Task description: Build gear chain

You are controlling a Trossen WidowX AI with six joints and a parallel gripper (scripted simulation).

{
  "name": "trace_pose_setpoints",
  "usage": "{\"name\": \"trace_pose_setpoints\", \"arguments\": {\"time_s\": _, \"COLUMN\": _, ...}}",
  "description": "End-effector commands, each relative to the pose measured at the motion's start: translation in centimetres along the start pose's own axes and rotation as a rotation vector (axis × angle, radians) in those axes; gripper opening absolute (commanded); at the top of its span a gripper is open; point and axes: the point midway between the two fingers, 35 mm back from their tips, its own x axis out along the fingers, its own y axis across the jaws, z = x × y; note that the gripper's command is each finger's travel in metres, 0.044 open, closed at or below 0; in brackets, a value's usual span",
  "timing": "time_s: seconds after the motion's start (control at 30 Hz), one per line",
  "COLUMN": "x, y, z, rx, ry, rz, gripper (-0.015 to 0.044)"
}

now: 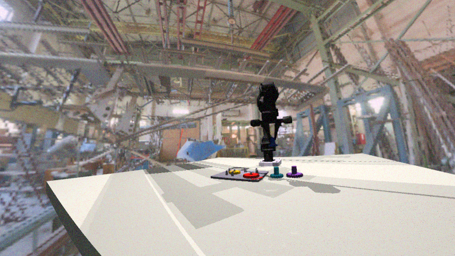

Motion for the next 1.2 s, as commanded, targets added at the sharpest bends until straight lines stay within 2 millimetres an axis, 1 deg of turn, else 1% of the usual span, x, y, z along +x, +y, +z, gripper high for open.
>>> {"name": "trace_pose_setpoints", "arguments": {"time_s": 0.0, "x": 0.7, "y": -0.5, "z": 0.6, "rx": -0.004, "ry": 0.003, "rz": 0.003, "gripper": 0.0000}}
{"name": "trace_pose_setpoints", "arguments": {"time_s": 0.6, "x": 3.7, "y": -3.7, "z": 3.3, "rx": -0.007, "ry": 0.002, "rz": 0.000, "gripper": 0.0000}}
{"name": "trace_pose_setpoints", "arguments": {"time_s": 1.17, "x": 6.4, "y": -7.0, "z": 5.0, "rx": -0.009, "ry": 0.002, "rz": -0.002, "gripper": 0.0000}}
